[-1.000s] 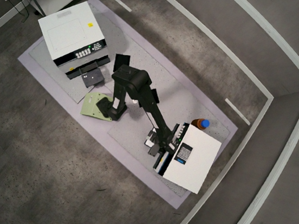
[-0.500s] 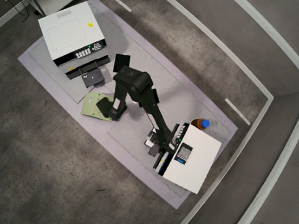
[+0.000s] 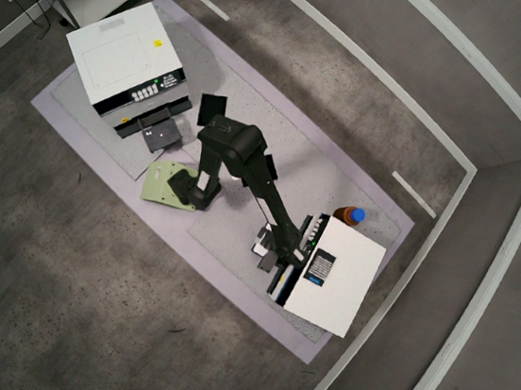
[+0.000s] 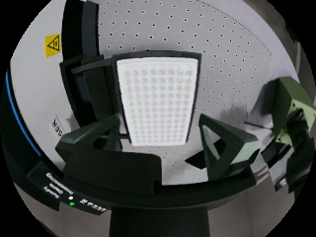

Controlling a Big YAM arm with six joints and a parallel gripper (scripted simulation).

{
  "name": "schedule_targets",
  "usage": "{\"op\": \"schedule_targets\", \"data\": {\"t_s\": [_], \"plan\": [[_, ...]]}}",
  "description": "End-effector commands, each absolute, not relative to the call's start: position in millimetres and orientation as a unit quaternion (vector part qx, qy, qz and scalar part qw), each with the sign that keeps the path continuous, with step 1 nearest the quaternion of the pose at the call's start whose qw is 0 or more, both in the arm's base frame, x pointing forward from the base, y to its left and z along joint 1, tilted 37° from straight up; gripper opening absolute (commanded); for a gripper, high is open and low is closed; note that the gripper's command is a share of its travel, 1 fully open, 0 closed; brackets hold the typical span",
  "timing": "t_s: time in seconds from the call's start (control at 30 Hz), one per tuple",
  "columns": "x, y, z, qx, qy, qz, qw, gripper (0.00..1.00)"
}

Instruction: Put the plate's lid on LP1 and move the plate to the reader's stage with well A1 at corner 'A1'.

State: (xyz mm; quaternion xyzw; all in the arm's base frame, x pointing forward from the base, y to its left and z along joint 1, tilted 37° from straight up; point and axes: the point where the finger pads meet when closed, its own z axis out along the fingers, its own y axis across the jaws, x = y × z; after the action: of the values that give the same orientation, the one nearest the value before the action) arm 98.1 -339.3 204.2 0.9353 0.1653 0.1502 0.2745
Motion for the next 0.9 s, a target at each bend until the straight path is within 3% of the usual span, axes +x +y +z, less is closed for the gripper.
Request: {"op": "schedule_targets", "data": {"t_s": [0.0, 0.87], "plan": [[96, -349, 226, 0.930, 0.168, 0.146, 0.293, 1.00], [102, -345, 222, 0.929, 0.176, 0.149, 0.290, 1.00]]}}
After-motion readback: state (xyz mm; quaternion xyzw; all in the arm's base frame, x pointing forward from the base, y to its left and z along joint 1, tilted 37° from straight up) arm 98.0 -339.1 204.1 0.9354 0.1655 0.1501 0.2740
